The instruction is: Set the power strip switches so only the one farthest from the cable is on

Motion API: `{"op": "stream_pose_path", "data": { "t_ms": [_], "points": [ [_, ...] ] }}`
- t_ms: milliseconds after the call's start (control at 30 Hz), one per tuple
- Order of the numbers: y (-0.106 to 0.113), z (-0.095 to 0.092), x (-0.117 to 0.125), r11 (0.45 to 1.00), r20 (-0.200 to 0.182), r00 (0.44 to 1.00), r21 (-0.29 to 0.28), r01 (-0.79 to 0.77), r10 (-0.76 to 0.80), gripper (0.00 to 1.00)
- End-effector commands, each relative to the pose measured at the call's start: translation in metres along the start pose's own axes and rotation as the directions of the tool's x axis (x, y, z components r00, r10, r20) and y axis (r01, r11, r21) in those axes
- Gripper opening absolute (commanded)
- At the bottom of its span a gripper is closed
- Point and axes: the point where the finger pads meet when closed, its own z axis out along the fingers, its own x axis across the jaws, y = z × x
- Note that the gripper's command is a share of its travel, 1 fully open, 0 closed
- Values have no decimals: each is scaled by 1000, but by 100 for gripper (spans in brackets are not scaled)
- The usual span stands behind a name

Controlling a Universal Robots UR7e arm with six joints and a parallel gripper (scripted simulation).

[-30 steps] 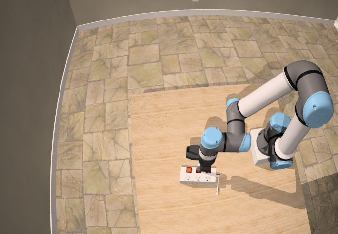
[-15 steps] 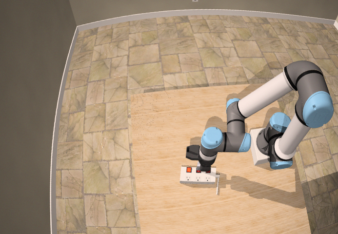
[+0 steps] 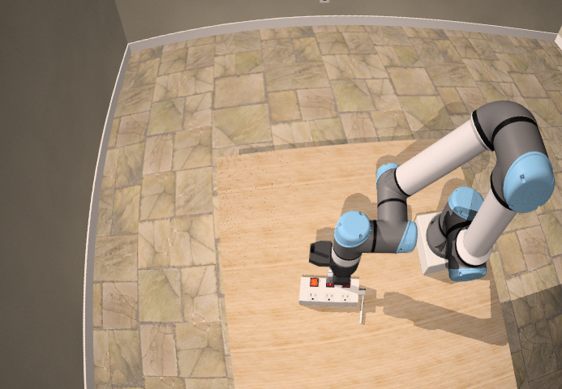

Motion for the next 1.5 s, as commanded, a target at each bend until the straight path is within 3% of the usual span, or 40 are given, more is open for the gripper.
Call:
{"op": "stream_pose_path", "data": {
  "t_ms": [0, 600, 1033, 1467],
  "points": [
    [1, 1, 0, 1000, 1, 1000, -3, 0, 0, 0],
    [1, 0, 0, 1000, 1, 1000, -3, 0, 0, 0],
    [0, -32, 0, 1000, 1, 1000, -3, 0, 0, 0],
    [0, -38, 0, 1000, 1, 1000, -3, 0, 0, 0]
  ]
}}
